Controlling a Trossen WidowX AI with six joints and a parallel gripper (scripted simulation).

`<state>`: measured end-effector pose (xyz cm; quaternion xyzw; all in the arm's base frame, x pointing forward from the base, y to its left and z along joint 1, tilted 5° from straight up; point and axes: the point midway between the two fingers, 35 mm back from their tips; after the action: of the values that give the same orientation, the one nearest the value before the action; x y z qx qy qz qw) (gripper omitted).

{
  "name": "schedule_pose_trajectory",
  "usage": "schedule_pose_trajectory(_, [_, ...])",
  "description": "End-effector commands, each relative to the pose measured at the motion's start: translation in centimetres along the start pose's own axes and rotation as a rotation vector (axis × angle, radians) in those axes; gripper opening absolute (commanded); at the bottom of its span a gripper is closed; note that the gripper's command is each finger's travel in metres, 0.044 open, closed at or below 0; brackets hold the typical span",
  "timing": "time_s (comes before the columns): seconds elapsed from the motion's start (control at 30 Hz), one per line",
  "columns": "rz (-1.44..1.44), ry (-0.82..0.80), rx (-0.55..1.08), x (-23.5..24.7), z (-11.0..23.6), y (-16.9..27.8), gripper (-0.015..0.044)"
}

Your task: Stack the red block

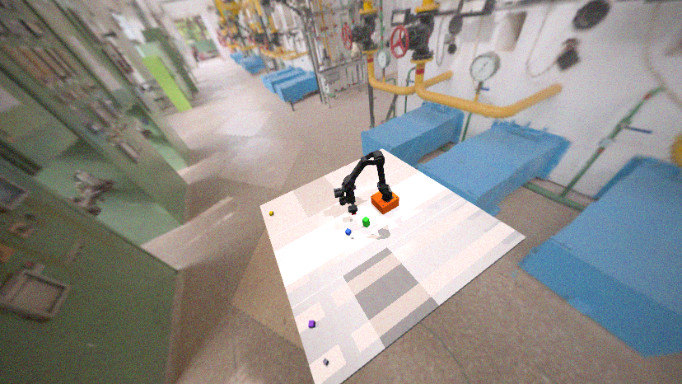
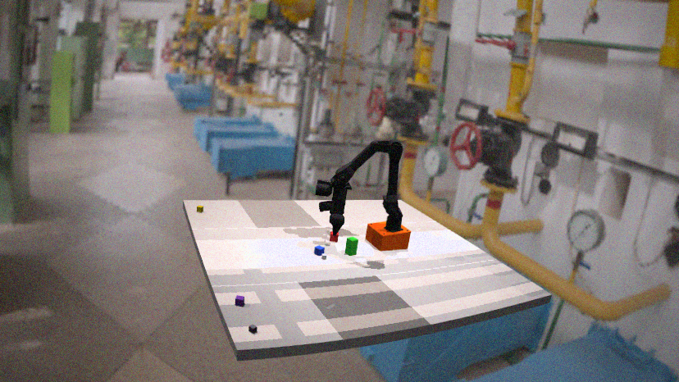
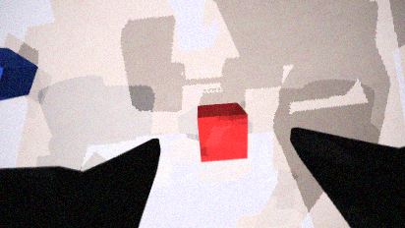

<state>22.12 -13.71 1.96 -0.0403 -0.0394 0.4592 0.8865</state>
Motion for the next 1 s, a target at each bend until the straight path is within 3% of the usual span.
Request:
schedule_pose_trajectory(0.0, [0.001,-0.005,0.009,0.1,-0.9,0.1,0.044])
schedule_pose_trajectory(0.47, [0.0,-0.005,0.009,0.1,-3.1,0.3,0.044])
schedule_pose_trajectory(0.97, [0.0,-0.005,0.009,0.1,-3.2,0.3,0.044])
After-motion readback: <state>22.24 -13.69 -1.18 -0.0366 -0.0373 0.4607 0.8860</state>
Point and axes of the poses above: the point midway between the two fingers, 35 mm back from their tips, its own z axis back along the fingers, its own x axis across the jaws, y = z × x, and after that the axes turned 1 degree about -z, right-handed
